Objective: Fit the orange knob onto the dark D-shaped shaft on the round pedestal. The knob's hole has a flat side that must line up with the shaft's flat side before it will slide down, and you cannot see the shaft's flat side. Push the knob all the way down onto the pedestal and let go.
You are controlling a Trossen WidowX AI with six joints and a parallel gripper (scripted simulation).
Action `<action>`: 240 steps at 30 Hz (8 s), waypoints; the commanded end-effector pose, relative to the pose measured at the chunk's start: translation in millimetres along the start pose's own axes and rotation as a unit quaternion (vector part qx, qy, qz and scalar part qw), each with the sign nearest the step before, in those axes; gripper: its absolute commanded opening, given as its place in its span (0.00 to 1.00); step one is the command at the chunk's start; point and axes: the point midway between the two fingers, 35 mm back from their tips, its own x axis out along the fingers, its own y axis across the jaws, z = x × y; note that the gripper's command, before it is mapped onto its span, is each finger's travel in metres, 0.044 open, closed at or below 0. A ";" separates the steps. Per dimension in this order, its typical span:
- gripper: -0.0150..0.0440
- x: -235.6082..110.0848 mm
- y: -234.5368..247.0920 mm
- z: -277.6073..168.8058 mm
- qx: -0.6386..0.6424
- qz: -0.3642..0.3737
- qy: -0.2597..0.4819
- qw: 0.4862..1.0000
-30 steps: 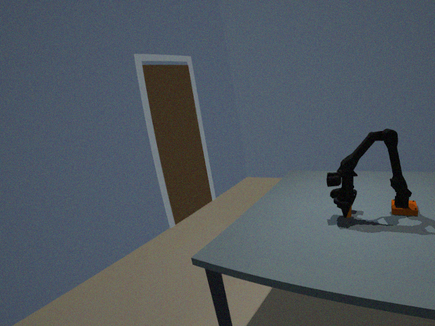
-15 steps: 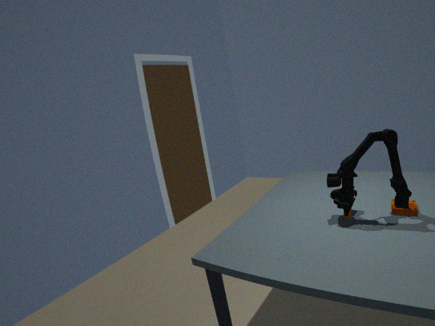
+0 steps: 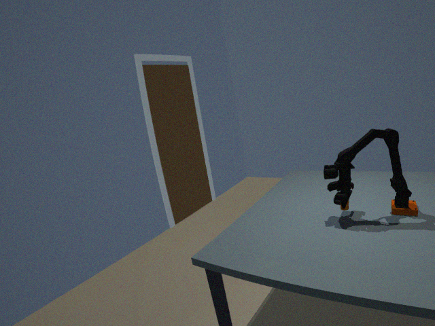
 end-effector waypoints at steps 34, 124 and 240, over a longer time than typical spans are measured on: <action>0.25 -83.0 -38.9 20.4 0.012 -0.009 0.003 1.000; 0.25 -20.1 -173.7 60.6 0.019 -0.015 0.005 1.000; 0.25 -20.2 -173.6 59.8 -0.291 -0.012 0.009 0.957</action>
